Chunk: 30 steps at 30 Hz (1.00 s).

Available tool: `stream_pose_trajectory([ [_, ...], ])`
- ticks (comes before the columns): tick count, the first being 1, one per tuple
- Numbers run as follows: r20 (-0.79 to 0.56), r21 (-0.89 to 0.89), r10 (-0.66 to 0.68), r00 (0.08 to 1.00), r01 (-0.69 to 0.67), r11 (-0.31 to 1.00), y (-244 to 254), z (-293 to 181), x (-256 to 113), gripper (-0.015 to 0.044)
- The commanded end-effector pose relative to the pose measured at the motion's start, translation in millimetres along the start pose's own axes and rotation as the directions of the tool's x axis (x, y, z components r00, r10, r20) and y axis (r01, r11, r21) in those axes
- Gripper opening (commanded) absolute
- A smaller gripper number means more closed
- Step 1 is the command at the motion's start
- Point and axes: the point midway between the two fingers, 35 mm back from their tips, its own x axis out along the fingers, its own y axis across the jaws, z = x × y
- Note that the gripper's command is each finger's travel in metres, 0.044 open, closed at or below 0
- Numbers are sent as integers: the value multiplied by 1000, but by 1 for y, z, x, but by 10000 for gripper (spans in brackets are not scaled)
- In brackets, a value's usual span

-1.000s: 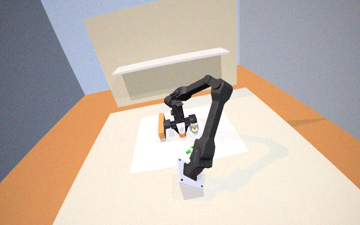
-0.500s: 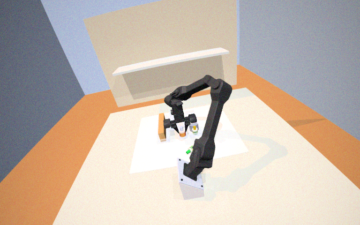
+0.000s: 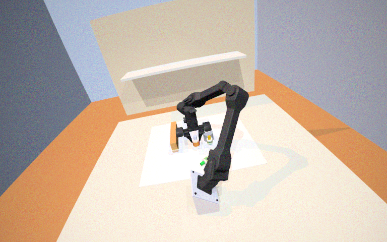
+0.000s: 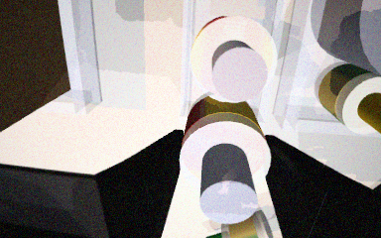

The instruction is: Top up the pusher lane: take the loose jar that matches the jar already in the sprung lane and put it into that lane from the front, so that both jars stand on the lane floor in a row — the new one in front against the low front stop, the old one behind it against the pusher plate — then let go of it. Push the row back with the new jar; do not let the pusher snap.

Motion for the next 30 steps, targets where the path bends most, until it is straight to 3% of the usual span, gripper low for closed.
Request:
stream_pose_trajectory([
  [1, 23, 17, -1, 1000, 1, 1000, -2, 11, -3, 0],
  [30, 24, 18, -1, 1000, 1, 1000, -4, 23, -6, 0],
])
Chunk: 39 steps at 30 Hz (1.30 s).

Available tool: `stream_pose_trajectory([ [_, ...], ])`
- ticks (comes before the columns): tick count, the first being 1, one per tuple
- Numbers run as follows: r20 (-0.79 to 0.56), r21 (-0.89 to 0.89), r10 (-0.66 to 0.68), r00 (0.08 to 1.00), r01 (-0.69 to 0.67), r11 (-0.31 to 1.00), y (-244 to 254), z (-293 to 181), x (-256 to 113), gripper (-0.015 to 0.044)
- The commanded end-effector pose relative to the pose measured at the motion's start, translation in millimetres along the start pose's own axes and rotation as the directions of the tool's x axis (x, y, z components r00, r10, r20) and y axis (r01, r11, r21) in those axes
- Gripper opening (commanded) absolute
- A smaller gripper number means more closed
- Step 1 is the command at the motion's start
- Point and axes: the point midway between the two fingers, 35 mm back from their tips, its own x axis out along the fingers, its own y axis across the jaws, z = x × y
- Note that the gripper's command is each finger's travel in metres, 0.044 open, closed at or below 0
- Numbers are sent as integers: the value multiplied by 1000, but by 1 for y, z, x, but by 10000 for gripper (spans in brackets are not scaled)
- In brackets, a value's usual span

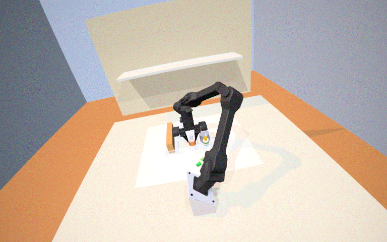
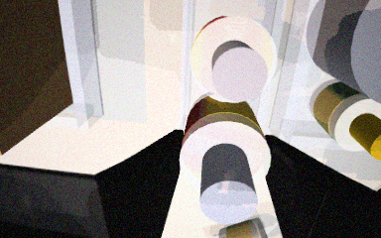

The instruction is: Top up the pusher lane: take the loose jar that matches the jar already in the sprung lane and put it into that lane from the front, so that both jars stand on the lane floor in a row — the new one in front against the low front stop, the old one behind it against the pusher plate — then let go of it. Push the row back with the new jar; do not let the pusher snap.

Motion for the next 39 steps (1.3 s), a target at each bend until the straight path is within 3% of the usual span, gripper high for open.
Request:
stream_pose_trajectory([
  [1, 27, 18, -3, 1000, 3, 1000, -3, 11, -4, 0],
  [39, 28, 19, -3, 1000, 3, 1000, -4, 16, -5, 0],
])
